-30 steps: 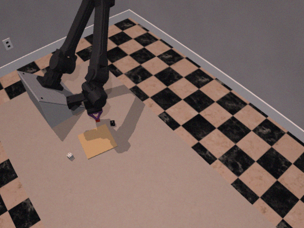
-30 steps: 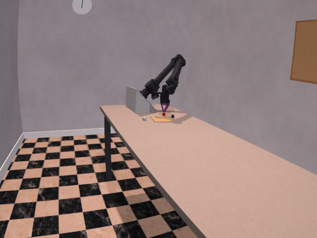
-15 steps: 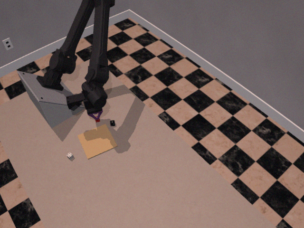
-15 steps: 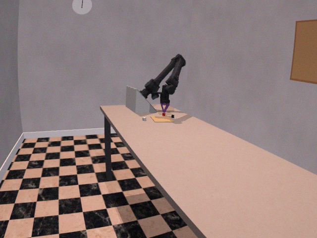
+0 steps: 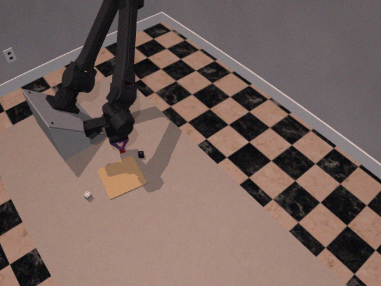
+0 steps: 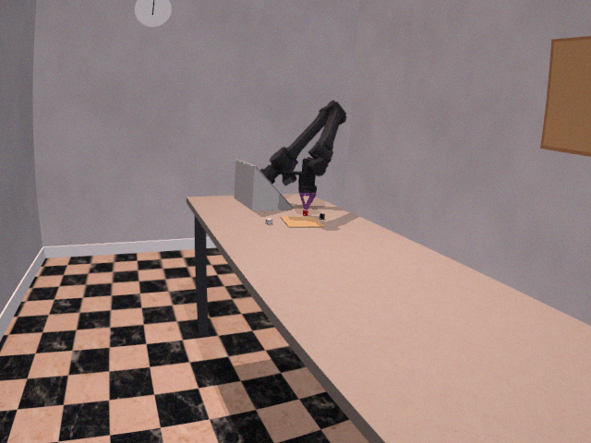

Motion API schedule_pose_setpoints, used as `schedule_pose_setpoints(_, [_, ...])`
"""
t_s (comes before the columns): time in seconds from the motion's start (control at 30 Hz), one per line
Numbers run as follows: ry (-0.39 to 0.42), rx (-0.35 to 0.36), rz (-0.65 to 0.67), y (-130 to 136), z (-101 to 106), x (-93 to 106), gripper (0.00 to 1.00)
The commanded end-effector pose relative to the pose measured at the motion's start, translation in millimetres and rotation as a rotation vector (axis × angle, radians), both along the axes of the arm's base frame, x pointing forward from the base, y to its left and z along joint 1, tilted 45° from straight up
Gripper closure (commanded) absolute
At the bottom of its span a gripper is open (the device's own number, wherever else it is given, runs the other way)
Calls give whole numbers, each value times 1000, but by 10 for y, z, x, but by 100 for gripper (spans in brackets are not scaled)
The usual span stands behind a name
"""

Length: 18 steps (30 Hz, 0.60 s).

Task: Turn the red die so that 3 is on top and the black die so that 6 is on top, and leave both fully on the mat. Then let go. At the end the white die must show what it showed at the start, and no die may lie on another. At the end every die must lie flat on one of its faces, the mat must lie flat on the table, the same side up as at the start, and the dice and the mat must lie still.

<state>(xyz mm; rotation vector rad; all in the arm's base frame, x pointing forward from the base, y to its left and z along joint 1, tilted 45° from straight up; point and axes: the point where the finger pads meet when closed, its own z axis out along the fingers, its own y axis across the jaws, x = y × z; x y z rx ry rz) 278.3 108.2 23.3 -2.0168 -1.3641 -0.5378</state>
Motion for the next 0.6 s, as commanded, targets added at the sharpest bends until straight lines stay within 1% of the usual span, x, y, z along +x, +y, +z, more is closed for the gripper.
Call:
schedule_pose_setpoints(0.0, [-23, 0, -13, -23, 26, 154, 65])
schedule_pose_setpoints(0.1, [-12, 0, 1, 35, -6, 90, 65])
schedule_pose_setpoints(0.23, [1, 1, -11, 16, -47, 41, 65])
schedule_pose_setpoints(0.27, [4, 1, -3, 48, -63, 14, 65])
schedule_pose_setpoints(0.57, [5, 1, 1, 152, -160, 4, 65])
